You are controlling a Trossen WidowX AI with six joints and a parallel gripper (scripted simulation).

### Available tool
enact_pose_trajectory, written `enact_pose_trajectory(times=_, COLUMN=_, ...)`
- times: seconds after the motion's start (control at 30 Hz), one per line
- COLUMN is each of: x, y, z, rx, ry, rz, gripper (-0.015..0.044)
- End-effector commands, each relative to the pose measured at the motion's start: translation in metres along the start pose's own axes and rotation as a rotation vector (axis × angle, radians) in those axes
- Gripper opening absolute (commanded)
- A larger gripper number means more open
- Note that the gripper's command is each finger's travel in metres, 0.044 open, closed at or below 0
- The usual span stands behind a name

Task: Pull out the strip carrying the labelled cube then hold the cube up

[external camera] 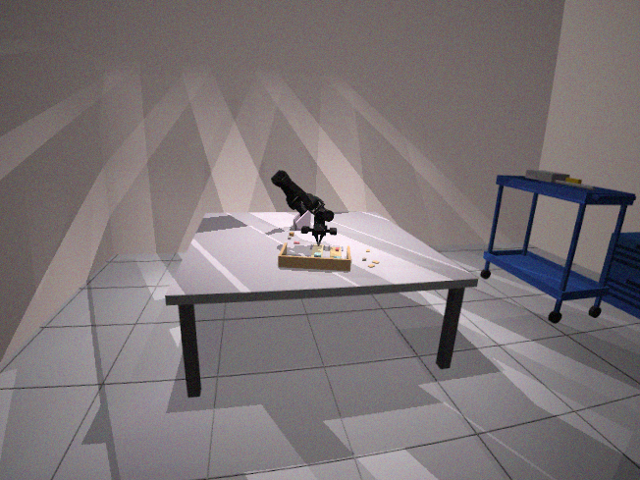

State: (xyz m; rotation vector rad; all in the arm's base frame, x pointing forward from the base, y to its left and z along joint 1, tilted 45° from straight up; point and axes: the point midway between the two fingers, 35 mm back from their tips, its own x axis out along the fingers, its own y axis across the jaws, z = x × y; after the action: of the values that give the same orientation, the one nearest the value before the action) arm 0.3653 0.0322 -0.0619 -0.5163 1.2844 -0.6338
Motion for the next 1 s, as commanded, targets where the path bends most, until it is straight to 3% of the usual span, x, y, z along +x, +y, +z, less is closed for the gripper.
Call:
enact_pose_trajectory(times=0.0, x=0.006, y=-0.001, z=-0.014, rx=-0.004, ry=0.023, rz=-0.004, gripper=0.0000)
enact_pose_trajectory(times=0.97, x=0.006, y=-0.001, z=-0.058, rx=-0.006, ry=0.025, rz=-0.004, gripper=0.0000)
